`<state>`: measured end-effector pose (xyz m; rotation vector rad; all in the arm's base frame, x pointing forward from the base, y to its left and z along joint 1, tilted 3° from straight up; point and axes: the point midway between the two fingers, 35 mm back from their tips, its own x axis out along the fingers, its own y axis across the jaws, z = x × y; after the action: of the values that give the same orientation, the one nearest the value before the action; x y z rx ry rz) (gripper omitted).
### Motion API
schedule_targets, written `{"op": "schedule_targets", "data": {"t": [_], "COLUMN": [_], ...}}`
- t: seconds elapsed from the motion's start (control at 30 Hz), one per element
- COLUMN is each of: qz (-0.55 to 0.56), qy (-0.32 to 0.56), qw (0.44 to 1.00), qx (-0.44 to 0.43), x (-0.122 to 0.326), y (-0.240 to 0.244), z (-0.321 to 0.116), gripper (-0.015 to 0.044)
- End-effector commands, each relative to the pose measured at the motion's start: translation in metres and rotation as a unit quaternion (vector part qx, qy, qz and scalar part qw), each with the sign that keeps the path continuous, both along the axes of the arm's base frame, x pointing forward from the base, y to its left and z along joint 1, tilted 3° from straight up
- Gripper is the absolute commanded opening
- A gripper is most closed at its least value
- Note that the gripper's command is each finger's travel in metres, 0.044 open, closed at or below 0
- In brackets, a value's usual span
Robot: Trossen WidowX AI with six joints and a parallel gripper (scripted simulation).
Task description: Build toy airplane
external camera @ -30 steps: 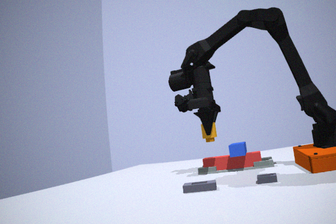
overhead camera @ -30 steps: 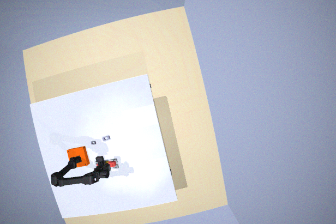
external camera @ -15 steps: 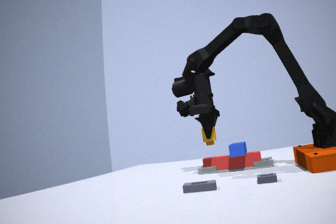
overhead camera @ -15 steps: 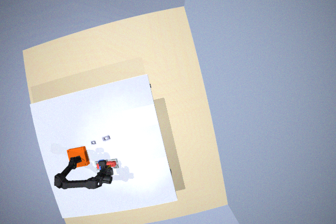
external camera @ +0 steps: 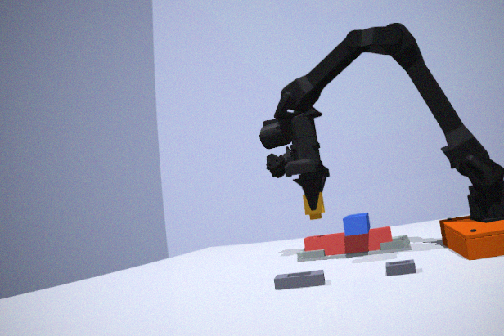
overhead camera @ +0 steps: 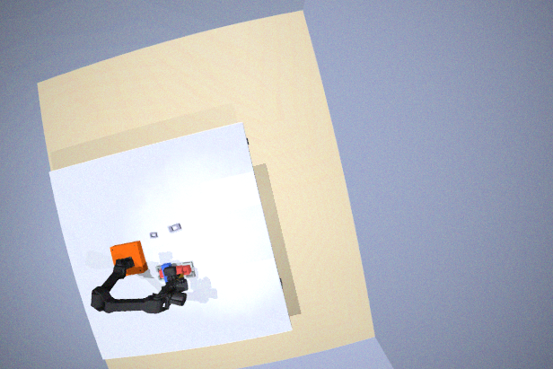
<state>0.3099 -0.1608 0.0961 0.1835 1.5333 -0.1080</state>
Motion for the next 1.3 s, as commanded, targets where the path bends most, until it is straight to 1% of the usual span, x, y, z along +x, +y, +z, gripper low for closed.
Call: {"op": "schedule_targets", "data": {"t": [0.0,0.77,1.27], "qz": [0.002,0.002,0.002], "qy": [0.002,0.002,0.002], "qw": [1.0,1.0,1.0], "qx": [0.0,0.0,0.0], "x": [0.0,0.0,0.002], "y": [-0.001,-0.002,-0.001], "z": [-0.002,-0.003,-0.027], "gripper": [0.0065,0.0065,0.0065]}}
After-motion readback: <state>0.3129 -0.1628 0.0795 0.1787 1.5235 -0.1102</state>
